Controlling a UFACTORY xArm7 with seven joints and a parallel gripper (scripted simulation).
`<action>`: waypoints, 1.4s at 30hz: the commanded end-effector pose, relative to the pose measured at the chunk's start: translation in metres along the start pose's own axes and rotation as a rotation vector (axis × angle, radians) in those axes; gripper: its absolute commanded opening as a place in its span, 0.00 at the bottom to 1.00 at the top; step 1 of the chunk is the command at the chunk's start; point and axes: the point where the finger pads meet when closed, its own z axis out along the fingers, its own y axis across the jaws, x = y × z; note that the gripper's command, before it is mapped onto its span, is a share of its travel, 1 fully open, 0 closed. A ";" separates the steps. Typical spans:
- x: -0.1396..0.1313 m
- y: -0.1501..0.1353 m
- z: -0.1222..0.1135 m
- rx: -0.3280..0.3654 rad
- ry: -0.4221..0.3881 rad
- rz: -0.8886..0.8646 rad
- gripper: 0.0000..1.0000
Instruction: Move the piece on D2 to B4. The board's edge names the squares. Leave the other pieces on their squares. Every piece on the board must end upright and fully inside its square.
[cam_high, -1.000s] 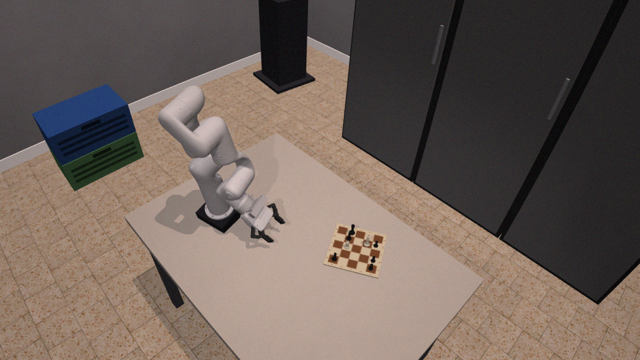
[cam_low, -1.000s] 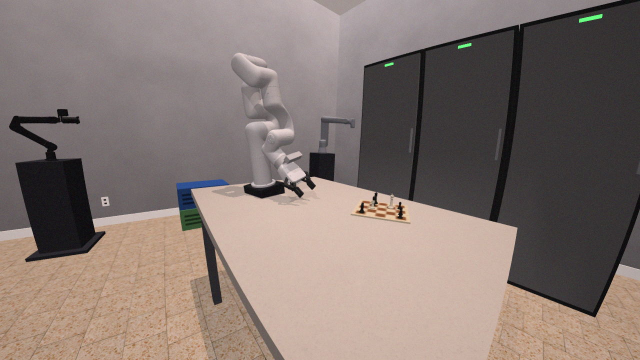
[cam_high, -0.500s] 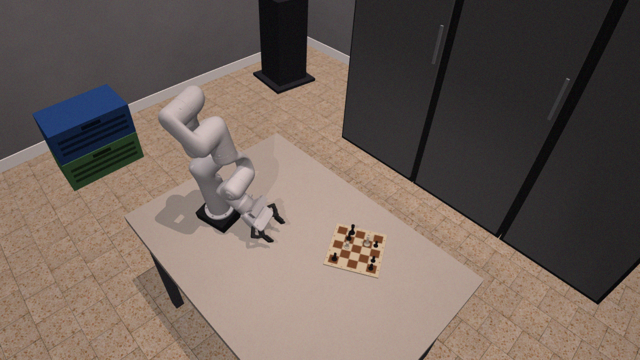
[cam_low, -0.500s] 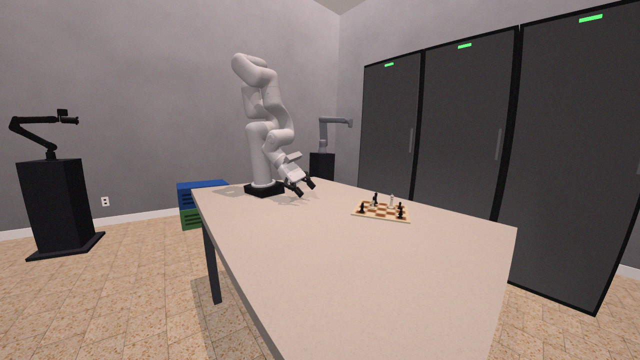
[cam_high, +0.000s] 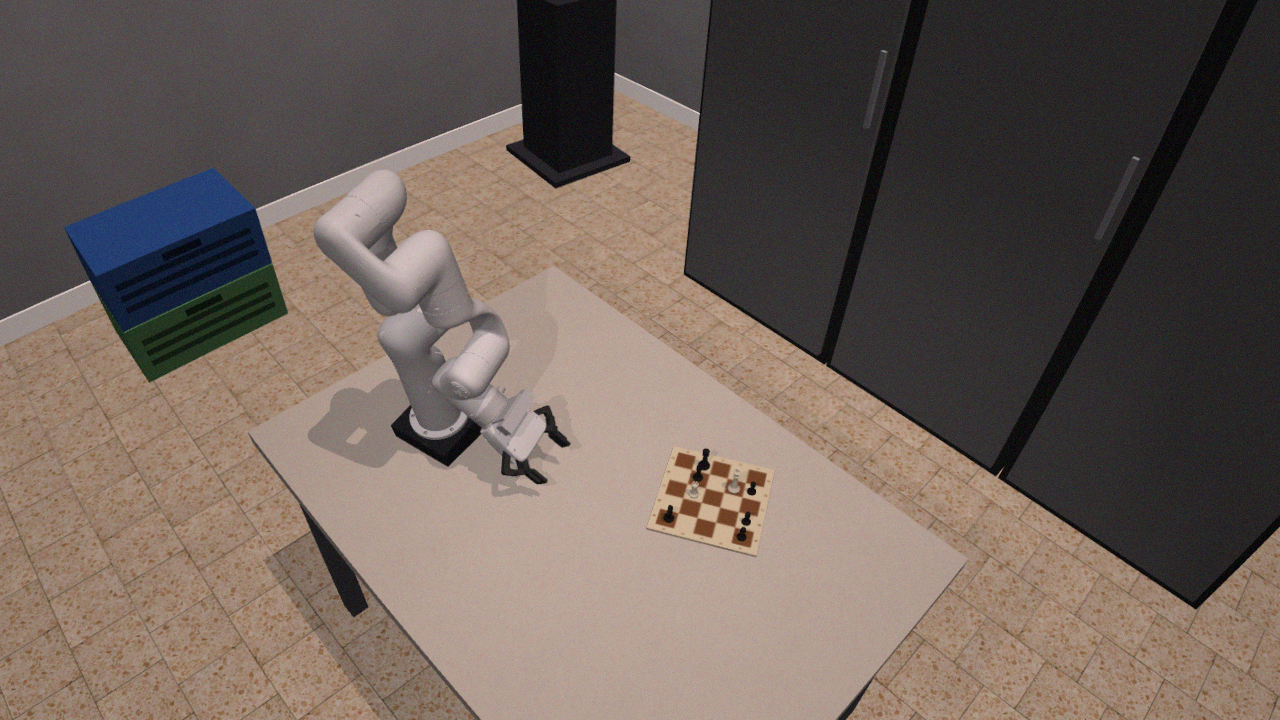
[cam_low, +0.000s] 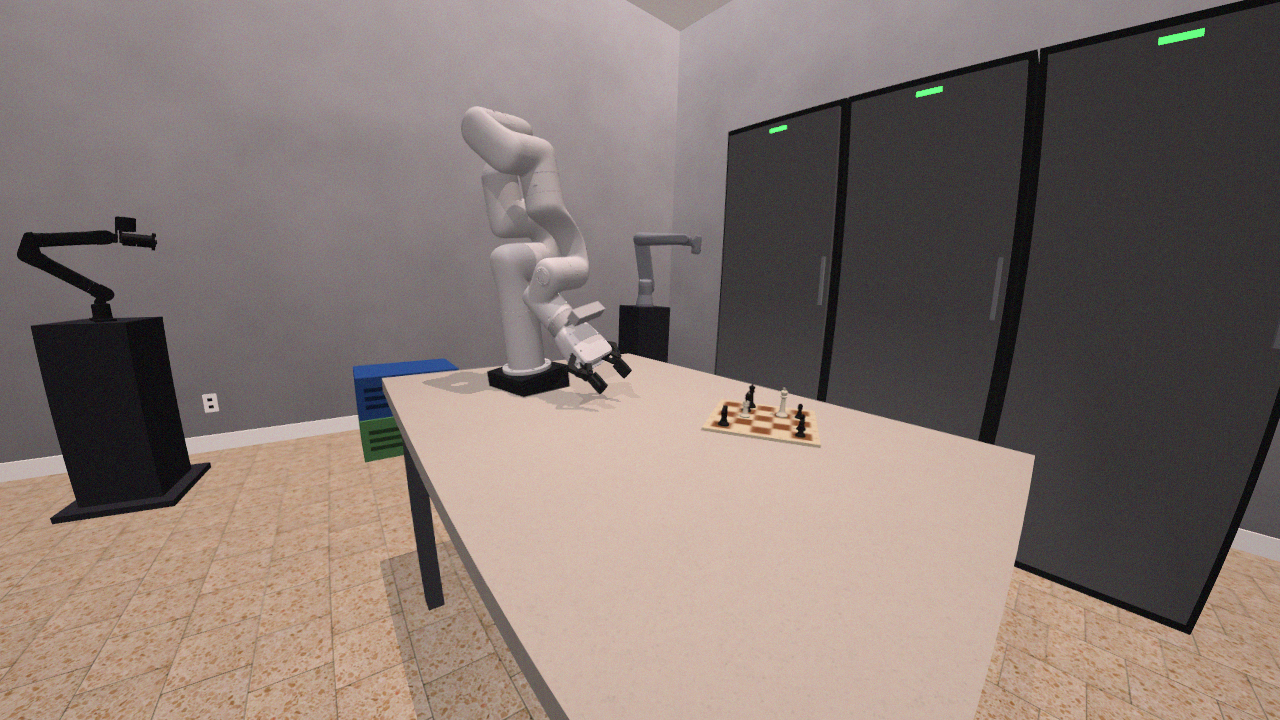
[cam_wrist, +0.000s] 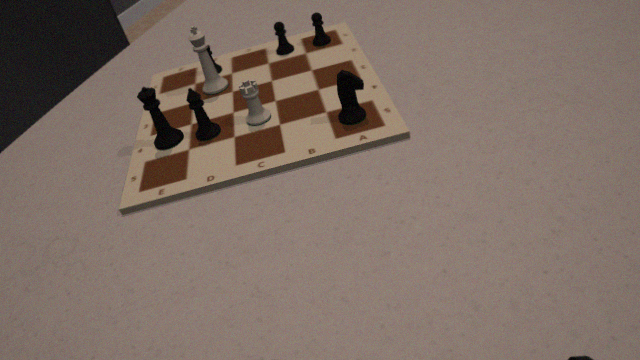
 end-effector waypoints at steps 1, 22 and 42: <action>0.012 -0.003 -0.009 0.000 0.002 -0.001 1.00; 0.063 -0.017 -0.056 0.000 0.002 0.000 1.00; 0.087 -0.028 -0.045 0.006 0.050 0.041 1.00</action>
